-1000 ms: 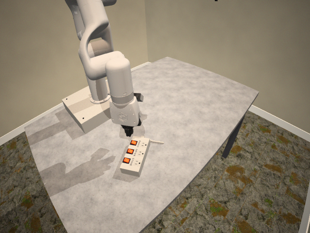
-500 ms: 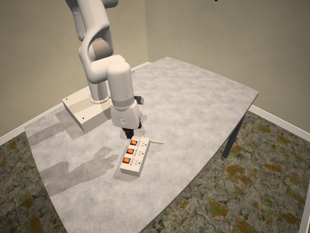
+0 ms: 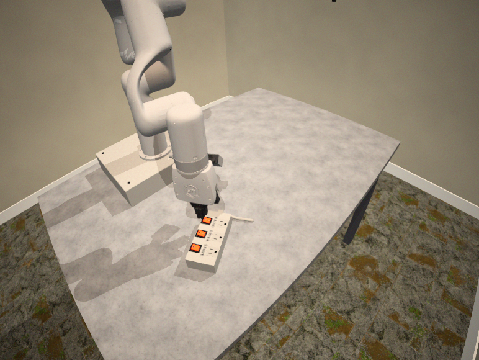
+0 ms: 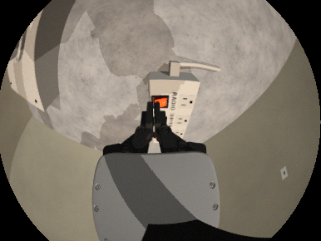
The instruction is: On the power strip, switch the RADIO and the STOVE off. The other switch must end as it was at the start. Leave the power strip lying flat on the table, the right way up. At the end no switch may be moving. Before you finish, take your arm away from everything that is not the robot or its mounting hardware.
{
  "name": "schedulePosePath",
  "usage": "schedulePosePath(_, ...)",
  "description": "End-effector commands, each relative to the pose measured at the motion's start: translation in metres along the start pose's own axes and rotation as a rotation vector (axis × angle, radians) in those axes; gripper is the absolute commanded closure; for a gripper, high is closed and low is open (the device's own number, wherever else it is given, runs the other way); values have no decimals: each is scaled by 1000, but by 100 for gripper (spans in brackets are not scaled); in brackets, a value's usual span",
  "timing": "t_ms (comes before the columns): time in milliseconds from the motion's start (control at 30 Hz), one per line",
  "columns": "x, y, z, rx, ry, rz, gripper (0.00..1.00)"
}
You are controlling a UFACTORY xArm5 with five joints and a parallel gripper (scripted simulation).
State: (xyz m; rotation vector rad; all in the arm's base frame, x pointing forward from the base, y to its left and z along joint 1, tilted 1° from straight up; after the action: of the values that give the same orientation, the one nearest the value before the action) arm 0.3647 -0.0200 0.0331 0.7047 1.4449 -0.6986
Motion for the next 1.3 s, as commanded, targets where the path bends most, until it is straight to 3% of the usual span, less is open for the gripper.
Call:
schedulePosePath(0,3,1,1,0,-2,3,100)
schedulePosePath(1267,9,1,1,0,-2,3,100)
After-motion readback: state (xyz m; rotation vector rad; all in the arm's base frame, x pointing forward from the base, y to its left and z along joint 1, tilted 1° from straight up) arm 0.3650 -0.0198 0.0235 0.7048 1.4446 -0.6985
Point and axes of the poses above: the point where the finger pads meet when closed, its own x axis out along the fingers, its own y axis across the jaws, z = x × y, the point moved 2 cm from there along -x, back along the fingers, and after that the axes turned 1 degree about x, right-handed, at the moved point
